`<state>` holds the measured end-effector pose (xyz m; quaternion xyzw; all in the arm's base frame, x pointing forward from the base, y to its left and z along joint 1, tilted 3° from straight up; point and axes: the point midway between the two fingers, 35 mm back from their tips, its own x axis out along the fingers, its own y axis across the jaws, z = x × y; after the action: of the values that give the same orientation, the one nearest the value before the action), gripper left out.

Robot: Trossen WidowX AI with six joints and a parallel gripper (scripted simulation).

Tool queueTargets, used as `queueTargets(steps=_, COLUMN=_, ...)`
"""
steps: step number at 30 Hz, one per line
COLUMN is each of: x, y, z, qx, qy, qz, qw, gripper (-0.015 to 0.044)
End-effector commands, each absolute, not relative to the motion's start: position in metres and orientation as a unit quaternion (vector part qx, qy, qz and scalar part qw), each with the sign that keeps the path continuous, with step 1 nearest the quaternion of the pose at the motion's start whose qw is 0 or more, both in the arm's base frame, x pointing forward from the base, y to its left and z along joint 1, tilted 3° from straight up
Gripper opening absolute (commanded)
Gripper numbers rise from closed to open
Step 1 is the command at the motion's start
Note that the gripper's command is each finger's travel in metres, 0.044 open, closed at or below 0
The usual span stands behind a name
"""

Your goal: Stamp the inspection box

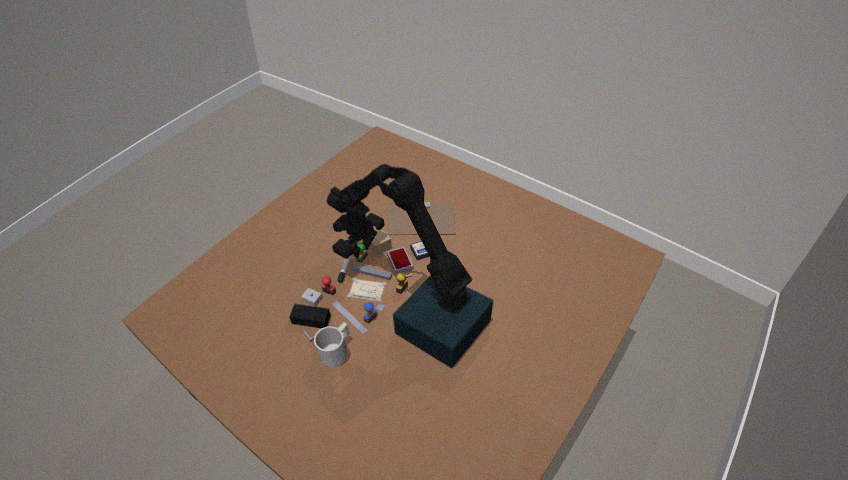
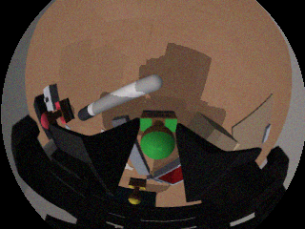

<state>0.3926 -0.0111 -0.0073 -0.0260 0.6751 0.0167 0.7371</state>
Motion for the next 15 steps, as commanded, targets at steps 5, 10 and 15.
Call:
queueTargets(steps=5, x=0.3928, y=-0.0111, z=-0.0068, qx=-0.026, qy=0.675, qz=0.017, qw=0.737, gripper=0.0143)
queueTargets(steps=10, x=0.3928, y=-0.0111, z=-0.0056, qx=-0.026, qy=0.675, qz=0.017, qw=0.737, gripper=0.0031)
queueTargets(steps=15, x=0.3929, y=-0.0111, z=-0.0032, qx=-0.026, qy=0.675, qz=0.017, qw=0.737, gripper=0.0000)
